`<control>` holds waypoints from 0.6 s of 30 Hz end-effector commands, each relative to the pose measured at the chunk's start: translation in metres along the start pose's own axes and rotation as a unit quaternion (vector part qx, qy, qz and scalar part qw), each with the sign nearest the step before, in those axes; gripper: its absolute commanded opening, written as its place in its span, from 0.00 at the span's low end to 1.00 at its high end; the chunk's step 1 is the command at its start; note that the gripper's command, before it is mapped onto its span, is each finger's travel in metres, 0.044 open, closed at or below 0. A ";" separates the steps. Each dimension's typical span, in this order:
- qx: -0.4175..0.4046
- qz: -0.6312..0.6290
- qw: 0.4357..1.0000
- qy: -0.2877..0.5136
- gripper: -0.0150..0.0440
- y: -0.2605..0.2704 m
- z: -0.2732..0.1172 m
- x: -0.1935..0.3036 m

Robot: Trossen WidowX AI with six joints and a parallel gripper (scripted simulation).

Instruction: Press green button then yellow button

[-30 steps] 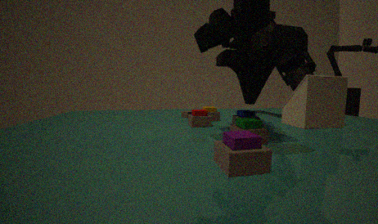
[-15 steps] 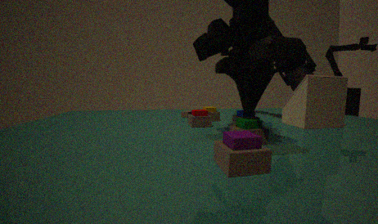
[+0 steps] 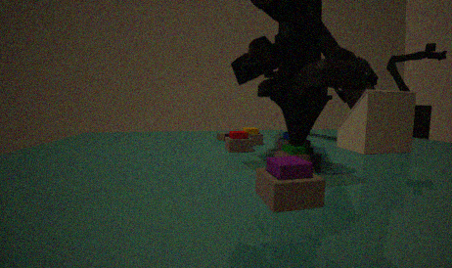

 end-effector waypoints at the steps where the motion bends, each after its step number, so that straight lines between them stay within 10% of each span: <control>1: 0.003 -0.005 1.000 0.001 0.29 0.000 0.002 0.001; 18: 0.001 -0.001 1.000 0.000 0.29 0.000 -0.001 0.000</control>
Point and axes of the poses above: the point midway between the two fingers, 35 mm back from their tips, its own z axis out along the fingers, its own y axis across the jaws, x = y × z, the point moved 1 cm from there along -z, back along the fingers, and after that the axes turned 2 degrees about -z, right-handed, at the moved point
